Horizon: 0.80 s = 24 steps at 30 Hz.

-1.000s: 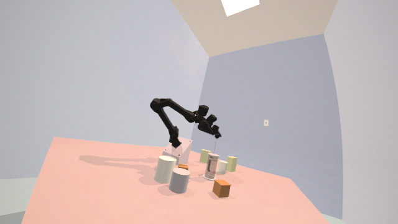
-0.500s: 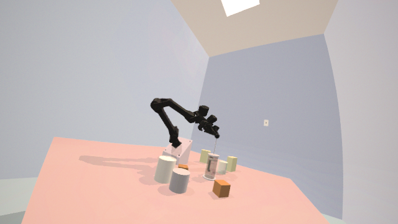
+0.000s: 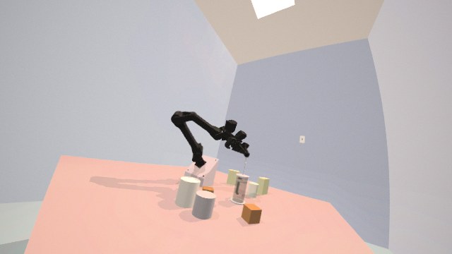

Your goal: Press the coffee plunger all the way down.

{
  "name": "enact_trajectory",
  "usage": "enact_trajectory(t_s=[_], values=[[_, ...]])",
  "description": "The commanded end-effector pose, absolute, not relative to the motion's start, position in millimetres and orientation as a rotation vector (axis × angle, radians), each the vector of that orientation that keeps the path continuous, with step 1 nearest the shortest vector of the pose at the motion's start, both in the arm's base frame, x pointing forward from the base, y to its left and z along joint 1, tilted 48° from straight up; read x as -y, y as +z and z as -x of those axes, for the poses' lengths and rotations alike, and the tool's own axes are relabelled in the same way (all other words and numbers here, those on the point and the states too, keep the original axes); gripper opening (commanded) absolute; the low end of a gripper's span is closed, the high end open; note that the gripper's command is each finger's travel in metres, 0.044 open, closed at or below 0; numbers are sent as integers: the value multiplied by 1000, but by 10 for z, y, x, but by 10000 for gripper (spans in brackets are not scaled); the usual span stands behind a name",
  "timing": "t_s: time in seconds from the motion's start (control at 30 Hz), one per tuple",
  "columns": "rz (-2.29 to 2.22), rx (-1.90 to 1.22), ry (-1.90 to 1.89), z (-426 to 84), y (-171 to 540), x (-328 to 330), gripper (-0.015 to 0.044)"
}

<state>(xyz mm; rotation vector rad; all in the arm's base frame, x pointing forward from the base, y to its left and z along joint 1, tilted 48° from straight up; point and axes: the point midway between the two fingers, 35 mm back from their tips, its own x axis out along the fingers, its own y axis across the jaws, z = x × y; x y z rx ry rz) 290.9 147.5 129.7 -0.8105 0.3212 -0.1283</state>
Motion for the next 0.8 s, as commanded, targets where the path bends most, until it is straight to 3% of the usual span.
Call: enact_trajectory(t_s=[0.0,0.77], values=[[813,-332,-126,-2940,1215,-1424,116],[811,-337,-125,-3061,937,-1188,116]])
